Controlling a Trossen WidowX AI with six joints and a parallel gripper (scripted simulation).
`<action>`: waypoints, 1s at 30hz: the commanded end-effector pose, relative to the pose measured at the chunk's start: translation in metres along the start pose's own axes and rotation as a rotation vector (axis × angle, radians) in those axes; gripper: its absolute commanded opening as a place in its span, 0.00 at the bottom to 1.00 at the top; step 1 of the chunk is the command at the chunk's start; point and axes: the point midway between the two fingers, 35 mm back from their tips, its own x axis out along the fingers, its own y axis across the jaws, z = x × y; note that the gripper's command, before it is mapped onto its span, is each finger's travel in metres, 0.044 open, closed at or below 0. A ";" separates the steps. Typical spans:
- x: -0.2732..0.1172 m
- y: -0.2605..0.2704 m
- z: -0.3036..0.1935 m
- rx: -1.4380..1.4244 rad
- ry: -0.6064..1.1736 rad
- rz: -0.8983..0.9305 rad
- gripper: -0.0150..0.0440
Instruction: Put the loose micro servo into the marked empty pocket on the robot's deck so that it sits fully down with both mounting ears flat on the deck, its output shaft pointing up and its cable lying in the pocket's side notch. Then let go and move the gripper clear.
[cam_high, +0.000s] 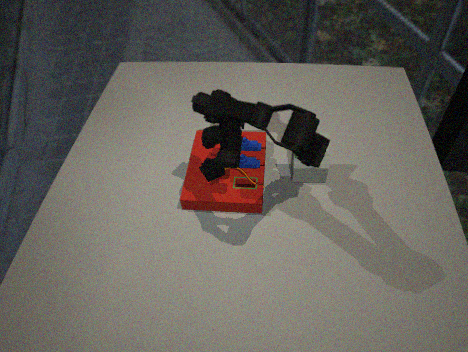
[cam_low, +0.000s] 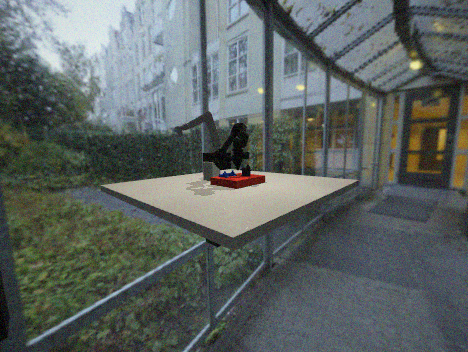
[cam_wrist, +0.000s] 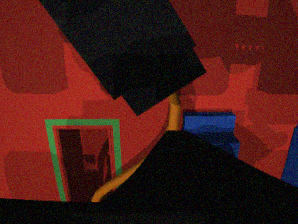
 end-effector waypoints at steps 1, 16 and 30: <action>-0.006 0.001 -0.002 -0.007 0.006 -0.005 0.25; -0.033 0.010 0.026 -0.075 0.004 -0.003 0.57; -0.029 0.018 0.043 -0.130 0.004 -0.004 1.00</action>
